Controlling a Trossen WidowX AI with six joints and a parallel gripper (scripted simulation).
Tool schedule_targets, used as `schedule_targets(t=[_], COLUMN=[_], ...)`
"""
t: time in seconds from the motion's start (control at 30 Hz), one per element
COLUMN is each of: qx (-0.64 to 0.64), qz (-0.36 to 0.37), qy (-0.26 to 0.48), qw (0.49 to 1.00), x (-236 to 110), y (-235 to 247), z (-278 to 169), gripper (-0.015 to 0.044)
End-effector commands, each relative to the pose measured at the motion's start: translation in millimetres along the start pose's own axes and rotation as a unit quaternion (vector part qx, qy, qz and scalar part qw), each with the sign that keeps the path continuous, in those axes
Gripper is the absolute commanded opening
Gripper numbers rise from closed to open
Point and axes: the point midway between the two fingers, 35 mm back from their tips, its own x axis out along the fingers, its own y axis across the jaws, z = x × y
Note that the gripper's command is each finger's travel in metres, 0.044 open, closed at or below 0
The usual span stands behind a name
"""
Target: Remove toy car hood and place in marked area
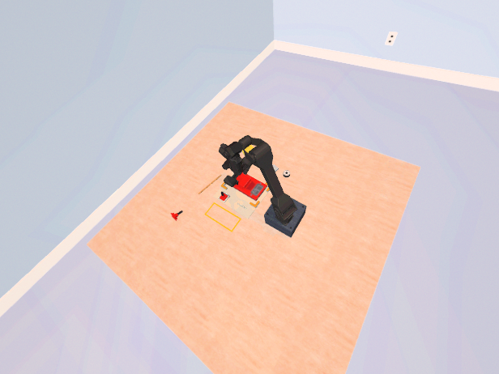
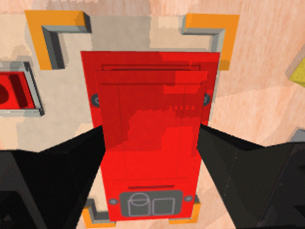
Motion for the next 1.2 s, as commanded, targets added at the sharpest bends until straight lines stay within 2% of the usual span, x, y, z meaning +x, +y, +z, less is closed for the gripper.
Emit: schedule_targets(t=[0.0, 0.1, 0.13, 1.17], qx=[0.0, 0.0, 0.0, 0.0], qz=[0.0, 0.0, 0.0, 0.0], qy=[-0.001, -0.001, -0.001, -0.001], qw=[1.0, 1.0, 1.0, 1.0], x=[-3, -5, -6, -26], y=[0, 0, 0, 0], z=[1, 1, 1, 1], gripper=[0.0085, 0.0006, 0.0, 0.0])
